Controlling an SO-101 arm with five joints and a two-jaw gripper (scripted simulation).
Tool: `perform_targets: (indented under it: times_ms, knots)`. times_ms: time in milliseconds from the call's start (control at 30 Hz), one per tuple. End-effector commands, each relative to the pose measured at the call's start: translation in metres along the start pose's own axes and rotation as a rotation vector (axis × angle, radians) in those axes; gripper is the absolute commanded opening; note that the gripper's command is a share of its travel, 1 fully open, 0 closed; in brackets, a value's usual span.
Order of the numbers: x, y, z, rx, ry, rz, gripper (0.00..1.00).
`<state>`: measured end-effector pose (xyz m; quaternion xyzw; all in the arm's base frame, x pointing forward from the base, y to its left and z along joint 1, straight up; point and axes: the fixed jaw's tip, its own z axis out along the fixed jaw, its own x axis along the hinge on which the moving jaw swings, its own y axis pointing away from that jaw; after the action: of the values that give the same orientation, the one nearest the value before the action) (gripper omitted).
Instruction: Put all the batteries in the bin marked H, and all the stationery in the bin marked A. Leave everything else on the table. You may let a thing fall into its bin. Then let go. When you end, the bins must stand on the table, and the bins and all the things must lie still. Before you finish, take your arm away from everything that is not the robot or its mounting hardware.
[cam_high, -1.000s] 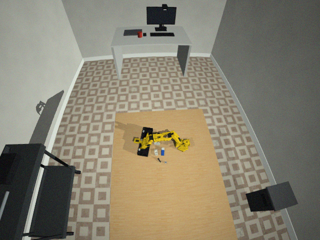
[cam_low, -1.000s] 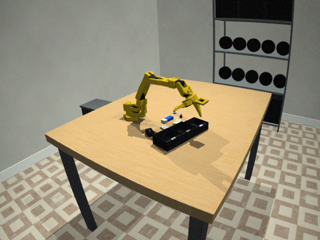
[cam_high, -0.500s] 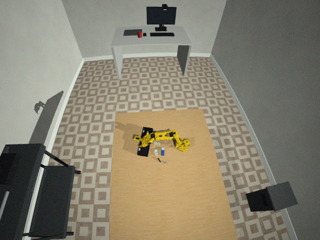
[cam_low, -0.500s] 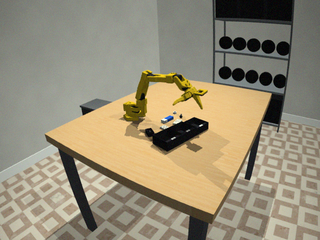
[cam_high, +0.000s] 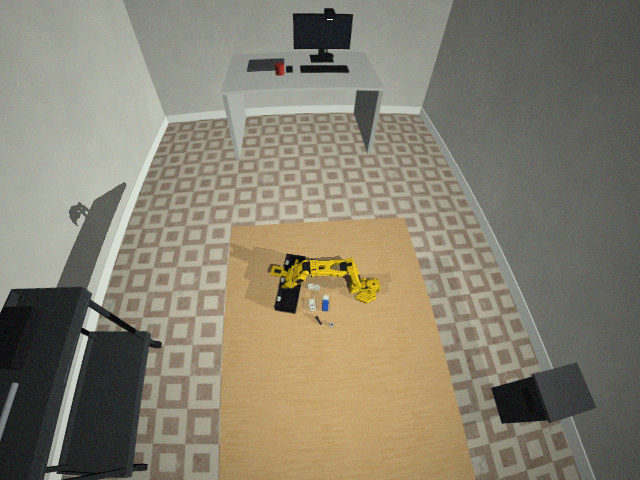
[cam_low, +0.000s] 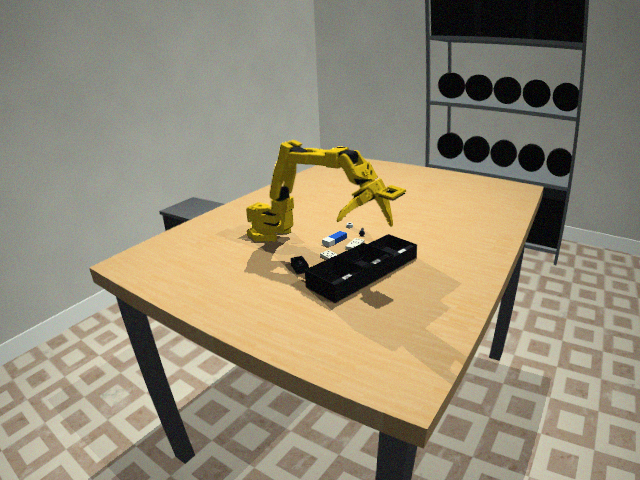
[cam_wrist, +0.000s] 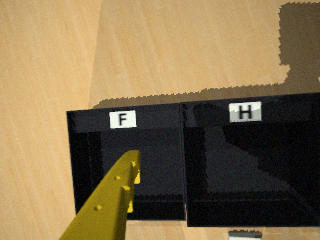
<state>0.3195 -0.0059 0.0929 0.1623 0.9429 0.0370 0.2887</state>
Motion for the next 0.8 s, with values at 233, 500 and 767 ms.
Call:
perform_targets:
  times_ms: [233, 500, 767]
  knots:
    - [0.044, -0.097, -0.031, 0.198, 0.250, 0.149, 0.52]
    - [0.089, -0.133, -0.052, 0.255, 0.458, 0.263, 0.31]
    - [0.092, -0.135, -0.054, 0.256, 0.472, 0.271, 0.30]
